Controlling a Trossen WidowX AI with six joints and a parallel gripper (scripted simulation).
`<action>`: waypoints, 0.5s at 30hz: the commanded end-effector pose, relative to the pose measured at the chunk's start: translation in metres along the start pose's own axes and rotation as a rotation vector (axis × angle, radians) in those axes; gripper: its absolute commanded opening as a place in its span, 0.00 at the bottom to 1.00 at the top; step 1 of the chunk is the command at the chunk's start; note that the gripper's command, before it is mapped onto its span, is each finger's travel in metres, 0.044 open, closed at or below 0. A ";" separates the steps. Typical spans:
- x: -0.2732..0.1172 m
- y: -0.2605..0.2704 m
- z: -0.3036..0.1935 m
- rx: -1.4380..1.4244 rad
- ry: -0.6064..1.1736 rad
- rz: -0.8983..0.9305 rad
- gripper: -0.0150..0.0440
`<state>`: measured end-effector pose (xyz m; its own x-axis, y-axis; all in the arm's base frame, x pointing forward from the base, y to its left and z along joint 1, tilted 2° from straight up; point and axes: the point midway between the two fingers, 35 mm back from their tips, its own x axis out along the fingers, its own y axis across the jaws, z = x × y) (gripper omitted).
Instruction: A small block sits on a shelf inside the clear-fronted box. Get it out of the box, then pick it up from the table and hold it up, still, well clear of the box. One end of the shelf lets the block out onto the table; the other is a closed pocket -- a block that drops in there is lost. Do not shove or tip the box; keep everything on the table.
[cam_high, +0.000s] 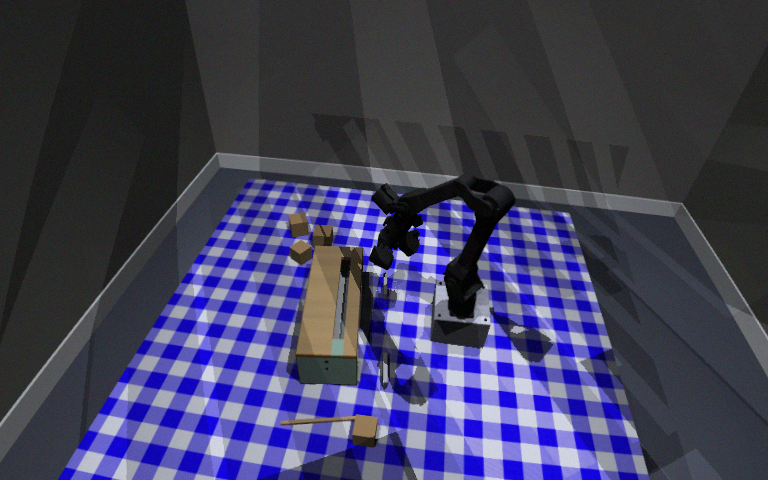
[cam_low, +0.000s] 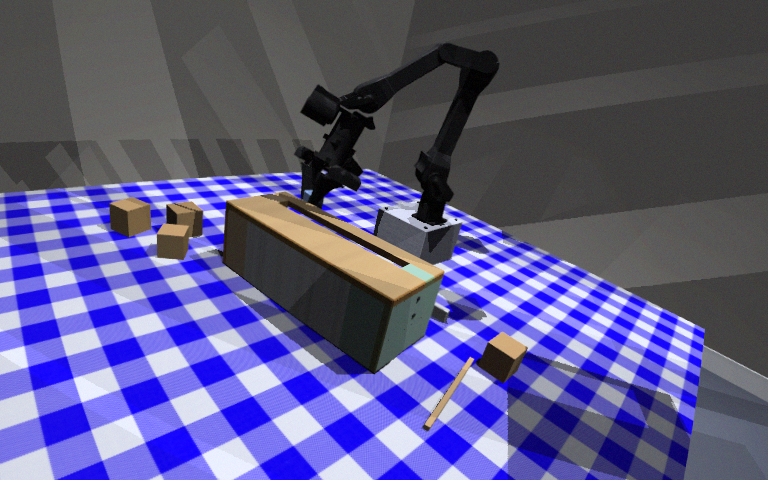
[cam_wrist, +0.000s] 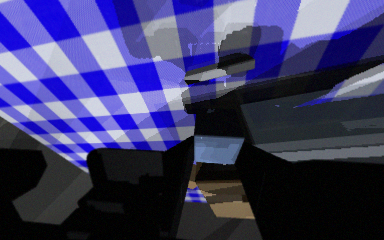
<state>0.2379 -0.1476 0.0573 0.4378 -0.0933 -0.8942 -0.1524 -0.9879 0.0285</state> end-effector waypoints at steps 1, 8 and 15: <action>-0.019 -0.001 -0.006 0.096 0.020 0.056 0.25; -0.046 -0.004 -0.007 0.247 0.053 0.124 0.25; -0.066 -0.007 -0.006 0.368 0.090 0.172 0.25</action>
<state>0.2195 -0.1366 0.1080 0.4451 -0.2453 -0.8612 -0.4740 -0.8805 0.0058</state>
